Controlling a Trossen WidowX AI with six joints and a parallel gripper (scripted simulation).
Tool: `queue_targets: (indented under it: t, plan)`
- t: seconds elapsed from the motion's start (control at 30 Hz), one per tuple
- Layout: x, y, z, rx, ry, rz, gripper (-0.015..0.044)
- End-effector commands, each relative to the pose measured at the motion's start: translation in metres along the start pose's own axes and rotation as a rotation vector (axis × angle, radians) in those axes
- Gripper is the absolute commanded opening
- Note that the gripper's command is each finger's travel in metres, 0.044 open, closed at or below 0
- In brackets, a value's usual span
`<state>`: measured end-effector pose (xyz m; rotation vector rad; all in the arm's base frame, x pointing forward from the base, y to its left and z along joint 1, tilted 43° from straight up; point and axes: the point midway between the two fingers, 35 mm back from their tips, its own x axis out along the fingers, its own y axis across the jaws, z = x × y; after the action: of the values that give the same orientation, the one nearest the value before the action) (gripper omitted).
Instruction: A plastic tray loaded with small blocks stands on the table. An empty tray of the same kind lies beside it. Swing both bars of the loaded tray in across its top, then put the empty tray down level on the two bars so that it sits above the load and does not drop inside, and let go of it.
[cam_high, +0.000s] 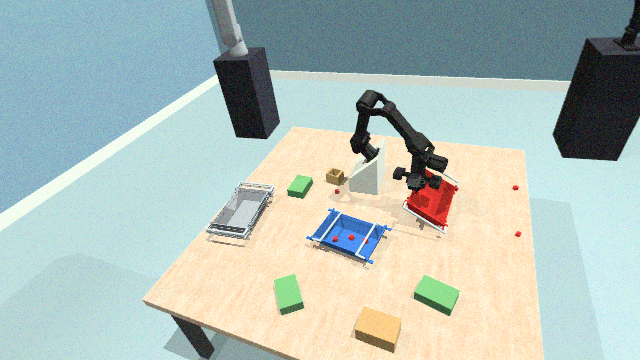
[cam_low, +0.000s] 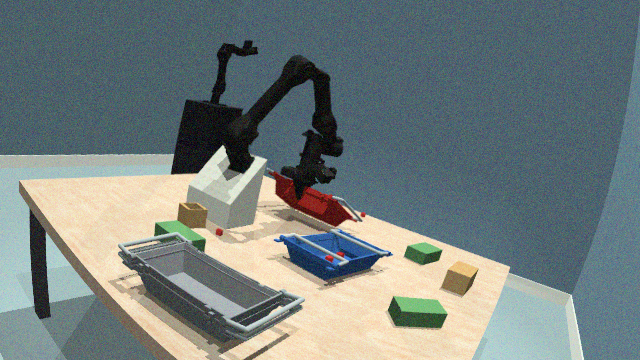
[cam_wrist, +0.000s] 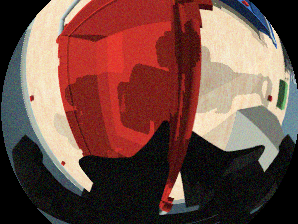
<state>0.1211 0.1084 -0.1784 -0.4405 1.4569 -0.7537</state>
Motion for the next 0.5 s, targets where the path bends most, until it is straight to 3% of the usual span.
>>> queue_targets:
  t: [0.0, 0.47]
  plan:
    - [-0.011, 0.007, 0.003, 0.014, -0.005, 0.034, 0.0000]
    - [-0.020, 0.018, 0.007, 0.014, -0.005, 0.036, 0.0000]
